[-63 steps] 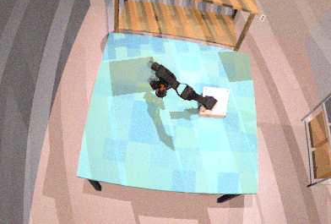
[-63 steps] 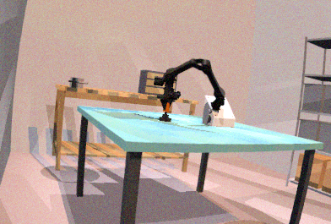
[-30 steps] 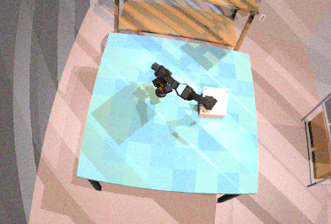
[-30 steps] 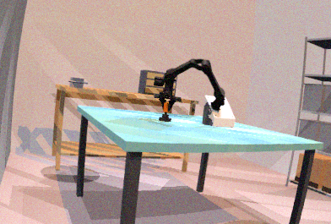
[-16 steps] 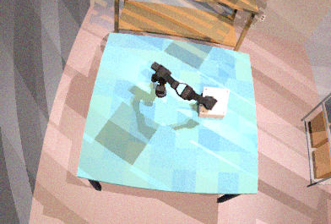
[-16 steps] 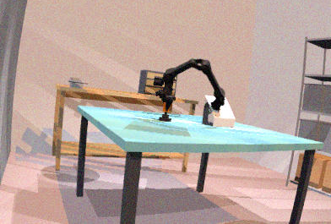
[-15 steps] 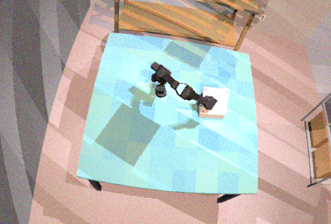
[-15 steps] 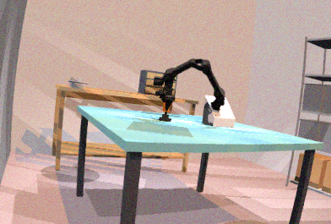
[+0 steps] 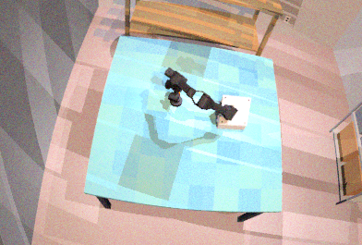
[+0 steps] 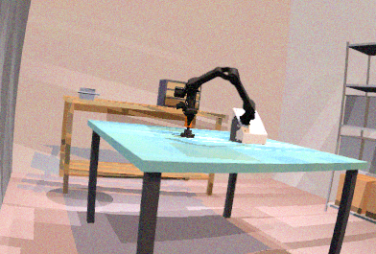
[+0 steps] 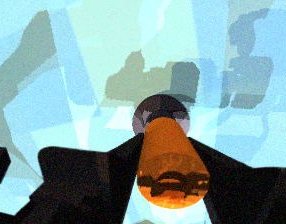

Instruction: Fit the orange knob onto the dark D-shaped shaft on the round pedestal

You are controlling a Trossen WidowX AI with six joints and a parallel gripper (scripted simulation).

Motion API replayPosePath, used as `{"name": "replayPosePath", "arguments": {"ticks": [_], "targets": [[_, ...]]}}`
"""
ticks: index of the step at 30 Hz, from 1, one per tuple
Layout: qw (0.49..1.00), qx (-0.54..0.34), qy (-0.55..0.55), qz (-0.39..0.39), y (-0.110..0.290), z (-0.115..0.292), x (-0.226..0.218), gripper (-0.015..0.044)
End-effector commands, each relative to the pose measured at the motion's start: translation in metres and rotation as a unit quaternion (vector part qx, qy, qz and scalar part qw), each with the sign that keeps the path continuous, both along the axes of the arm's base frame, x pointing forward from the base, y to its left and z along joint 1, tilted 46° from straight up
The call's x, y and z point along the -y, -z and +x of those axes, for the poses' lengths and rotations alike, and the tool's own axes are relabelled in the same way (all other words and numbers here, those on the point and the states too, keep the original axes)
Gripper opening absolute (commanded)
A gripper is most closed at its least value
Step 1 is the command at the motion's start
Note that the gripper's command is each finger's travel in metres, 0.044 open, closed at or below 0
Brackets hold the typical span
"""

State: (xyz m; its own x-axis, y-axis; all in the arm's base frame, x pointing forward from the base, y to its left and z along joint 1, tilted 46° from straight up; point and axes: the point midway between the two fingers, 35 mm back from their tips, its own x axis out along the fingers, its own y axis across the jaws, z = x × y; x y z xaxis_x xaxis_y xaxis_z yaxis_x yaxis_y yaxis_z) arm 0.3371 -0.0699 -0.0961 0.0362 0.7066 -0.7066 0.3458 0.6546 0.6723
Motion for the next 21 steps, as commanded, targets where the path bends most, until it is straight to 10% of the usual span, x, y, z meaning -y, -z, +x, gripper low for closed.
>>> {"name": "replayPosePath", "arguments": {"ticks": [1, 21], "targets": [[1.000, -0.002, 0.004, 0.001, -0.0004, -0.0014, -0.0004, 0.0000], [1.000, -0.002, 0.004, 0.001, 0.0005, -0.0040, -0.0027, 0.0000]]}}
